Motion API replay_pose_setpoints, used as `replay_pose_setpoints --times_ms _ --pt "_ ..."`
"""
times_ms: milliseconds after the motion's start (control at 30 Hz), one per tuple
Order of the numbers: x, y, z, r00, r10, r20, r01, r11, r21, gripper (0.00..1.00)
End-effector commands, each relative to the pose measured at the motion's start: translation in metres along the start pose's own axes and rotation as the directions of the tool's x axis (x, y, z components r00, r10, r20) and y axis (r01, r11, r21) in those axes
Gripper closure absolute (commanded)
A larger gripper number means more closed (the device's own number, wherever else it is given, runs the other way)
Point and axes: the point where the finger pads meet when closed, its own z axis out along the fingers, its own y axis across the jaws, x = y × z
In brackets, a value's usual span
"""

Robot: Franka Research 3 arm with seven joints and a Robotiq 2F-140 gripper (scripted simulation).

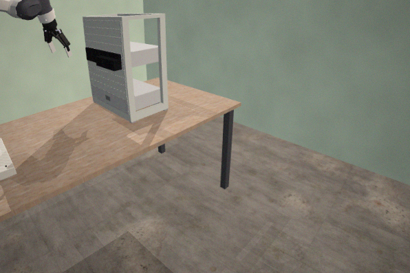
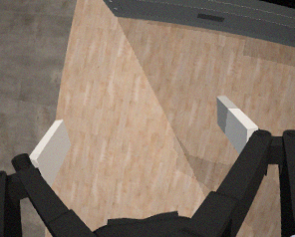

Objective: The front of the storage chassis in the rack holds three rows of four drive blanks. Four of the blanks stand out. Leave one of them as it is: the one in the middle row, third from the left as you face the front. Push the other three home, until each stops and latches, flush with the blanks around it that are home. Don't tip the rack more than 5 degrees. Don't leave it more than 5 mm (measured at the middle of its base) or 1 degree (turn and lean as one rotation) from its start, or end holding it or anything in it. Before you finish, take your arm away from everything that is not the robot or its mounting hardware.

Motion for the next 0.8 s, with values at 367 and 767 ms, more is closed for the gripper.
replay_pose_setpoints --times_ms 367,767 --pt "0.074 0.030 -0.065 0.928 -0.039 -0.370 -0.053 0.971 -0.234 0.00" --pt "0.106 0.038 -0.118 0.814 -0.197 -0.547 -0.073 0.899 -0.433 0.00"
